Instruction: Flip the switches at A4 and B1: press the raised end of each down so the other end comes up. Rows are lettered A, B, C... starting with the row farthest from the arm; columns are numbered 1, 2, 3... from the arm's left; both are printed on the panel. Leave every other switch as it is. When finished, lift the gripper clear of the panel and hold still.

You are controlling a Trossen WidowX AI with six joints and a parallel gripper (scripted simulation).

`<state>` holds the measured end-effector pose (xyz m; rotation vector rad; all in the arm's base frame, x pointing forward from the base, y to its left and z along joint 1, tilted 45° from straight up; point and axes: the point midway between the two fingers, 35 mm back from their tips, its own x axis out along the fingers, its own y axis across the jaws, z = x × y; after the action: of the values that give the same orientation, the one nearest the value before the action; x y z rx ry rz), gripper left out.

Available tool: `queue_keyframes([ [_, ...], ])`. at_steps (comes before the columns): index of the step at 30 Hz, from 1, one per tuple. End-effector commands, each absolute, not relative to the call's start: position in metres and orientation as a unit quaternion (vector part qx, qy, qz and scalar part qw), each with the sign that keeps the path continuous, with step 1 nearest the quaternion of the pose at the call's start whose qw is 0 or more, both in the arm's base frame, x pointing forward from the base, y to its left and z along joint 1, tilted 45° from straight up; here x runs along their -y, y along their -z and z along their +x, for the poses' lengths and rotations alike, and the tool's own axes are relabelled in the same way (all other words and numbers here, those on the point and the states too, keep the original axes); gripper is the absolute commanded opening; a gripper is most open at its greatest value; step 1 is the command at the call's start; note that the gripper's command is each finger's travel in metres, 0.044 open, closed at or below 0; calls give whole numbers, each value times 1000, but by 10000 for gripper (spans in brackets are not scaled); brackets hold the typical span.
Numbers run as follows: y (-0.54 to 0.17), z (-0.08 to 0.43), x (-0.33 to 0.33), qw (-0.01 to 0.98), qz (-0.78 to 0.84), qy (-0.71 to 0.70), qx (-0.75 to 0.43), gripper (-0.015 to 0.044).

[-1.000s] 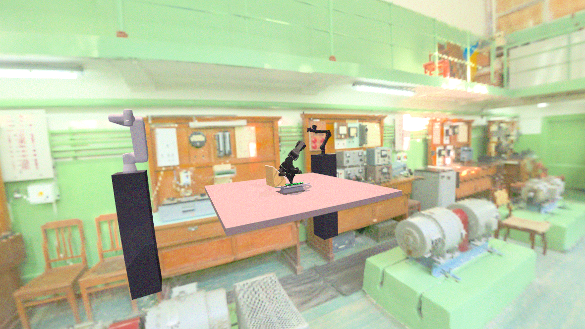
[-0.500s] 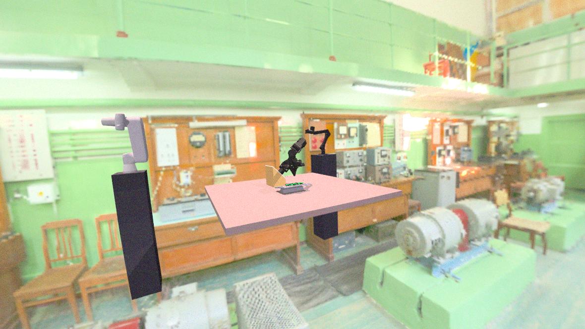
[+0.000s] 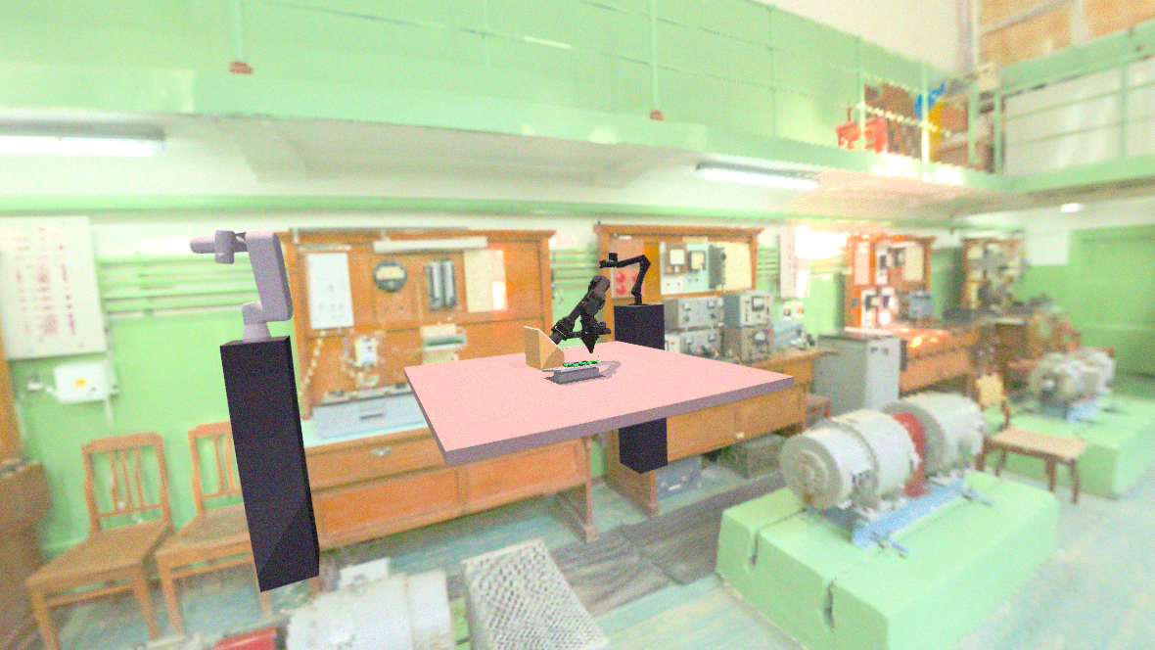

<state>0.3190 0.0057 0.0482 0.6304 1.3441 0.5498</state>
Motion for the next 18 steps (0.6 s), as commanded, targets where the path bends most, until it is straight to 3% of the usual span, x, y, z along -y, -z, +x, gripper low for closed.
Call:
queue_keyframes([
  [1,-43,319,-7,700,288,-245,-606,0],
  [18,-28,323,-22,700,289,-245,-606,0],
])
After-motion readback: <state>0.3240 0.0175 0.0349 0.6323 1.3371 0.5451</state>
